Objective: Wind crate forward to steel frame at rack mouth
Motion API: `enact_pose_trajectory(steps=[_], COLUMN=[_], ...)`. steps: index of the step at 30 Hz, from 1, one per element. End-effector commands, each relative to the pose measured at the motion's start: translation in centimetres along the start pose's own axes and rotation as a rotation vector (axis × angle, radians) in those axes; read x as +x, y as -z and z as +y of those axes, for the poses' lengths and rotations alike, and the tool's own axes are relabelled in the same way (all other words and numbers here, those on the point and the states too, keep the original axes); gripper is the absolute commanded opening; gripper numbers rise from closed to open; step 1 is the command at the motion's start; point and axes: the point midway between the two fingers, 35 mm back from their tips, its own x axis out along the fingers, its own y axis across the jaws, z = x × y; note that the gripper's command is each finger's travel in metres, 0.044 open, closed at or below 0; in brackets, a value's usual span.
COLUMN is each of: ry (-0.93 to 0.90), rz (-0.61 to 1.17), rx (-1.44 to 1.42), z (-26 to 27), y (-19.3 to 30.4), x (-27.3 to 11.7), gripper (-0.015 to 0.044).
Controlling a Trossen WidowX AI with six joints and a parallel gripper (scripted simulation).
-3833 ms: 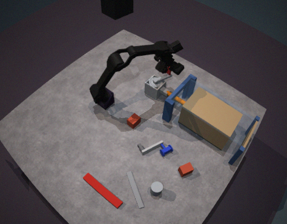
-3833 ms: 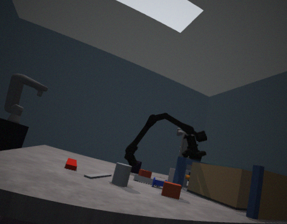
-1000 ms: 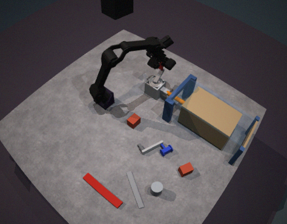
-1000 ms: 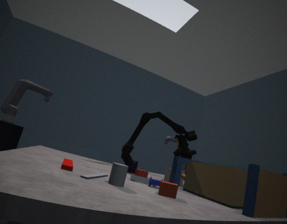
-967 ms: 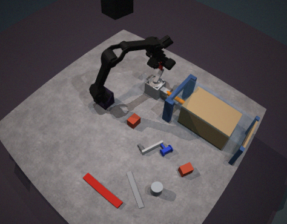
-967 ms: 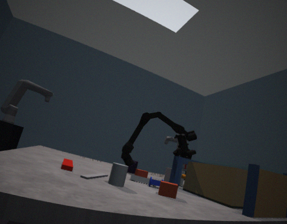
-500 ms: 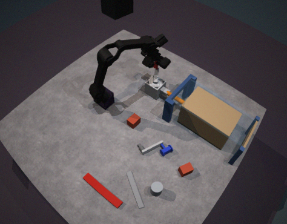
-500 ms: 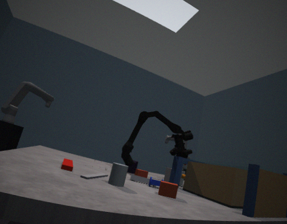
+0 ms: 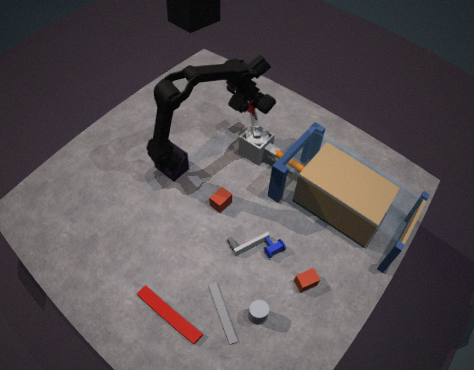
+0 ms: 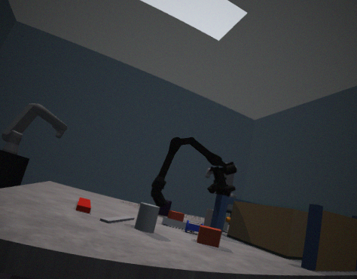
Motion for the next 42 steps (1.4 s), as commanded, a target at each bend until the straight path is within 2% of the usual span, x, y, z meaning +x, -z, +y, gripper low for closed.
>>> enact_pose_trajectory(steps=[1, 42], ry=[0.017, 0.018], rz=[-0.044, -0.048], rx=[-0.007, -0.007], z=[-1.1, -2.1], y=[-1.9, -7.2], x=[-0.2, -3.0], gripper=[0.0000, 0.0000])
